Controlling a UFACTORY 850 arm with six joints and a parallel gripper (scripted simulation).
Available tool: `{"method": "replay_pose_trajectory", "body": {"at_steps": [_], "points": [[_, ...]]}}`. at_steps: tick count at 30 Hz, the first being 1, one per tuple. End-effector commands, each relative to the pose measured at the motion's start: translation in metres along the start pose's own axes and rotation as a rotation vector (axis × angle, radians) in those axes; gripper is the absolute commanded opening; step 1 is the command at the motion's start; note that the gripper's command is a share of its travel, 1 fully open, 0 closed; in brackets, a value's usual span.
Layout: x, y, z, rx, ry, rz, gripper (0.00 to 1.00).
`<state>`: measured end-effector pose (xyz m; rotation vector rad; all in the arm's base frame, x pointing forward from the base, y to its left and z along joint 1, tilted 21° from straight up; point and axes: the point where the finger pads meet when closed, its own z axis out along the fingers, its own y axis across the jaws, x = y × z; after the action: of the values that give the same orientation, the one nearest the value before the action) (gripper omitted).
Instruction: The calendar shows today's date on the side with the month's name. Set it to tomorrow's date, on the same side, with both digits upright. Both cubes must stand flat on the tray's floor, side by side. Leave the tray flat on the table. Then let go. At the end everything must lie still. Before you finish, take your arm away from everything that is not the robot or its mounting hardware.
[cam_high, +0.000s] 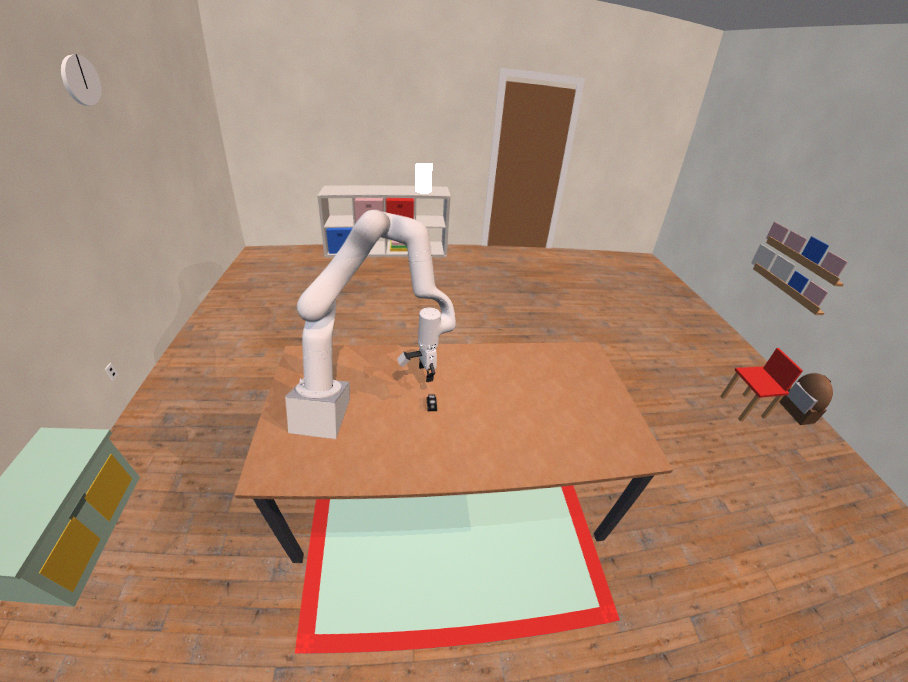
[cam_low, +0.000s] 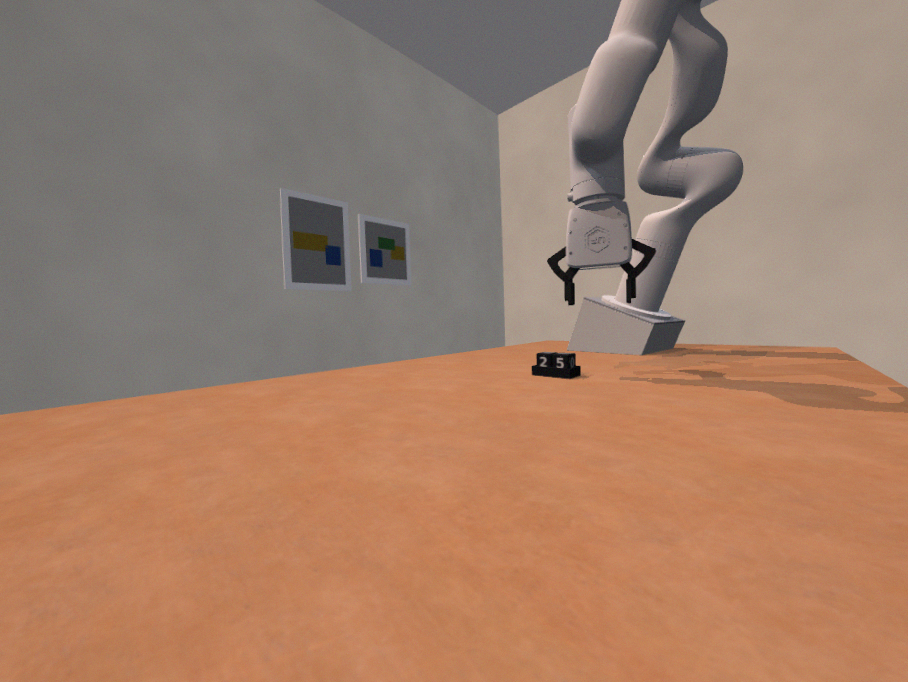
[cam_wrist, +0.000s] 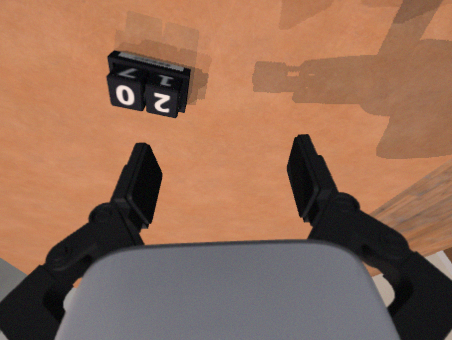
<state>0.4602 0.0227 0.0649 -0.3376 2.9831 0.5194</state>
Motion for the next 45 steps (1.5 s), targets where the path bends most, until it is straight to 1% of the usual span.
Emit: {"method": "replay_pose_trajectory", "body": {"at_steps": [1,12,14,20,24,31,34,38,45], "points": [[0.0,0.006,0.001,-0.003,-0.033,-0.172,1.0],[0.003,0.021,0.004,0.004,-0.032,-0.558,1.0],[0.003,0.021,0.004,0.004,-0.032,-0.558,1.0],[0.005,0.026,0.005,0.007,-0.032,-0.711,1.0],[0.005,0.027,0.005,0.007,-0.032,-0.742,1.0],[0.005,0.027,0.006,0.007,-0.032,-0.745,1.0],[0.005,0.027,0.009,0.007,-0.033,-0.745,1.0],[0.005,0.028,0.022,0.007,-0.033,-0.745,1.0],[0.004,0.028,0.054,0.007,-0.033,-0.745,1.0]]}}
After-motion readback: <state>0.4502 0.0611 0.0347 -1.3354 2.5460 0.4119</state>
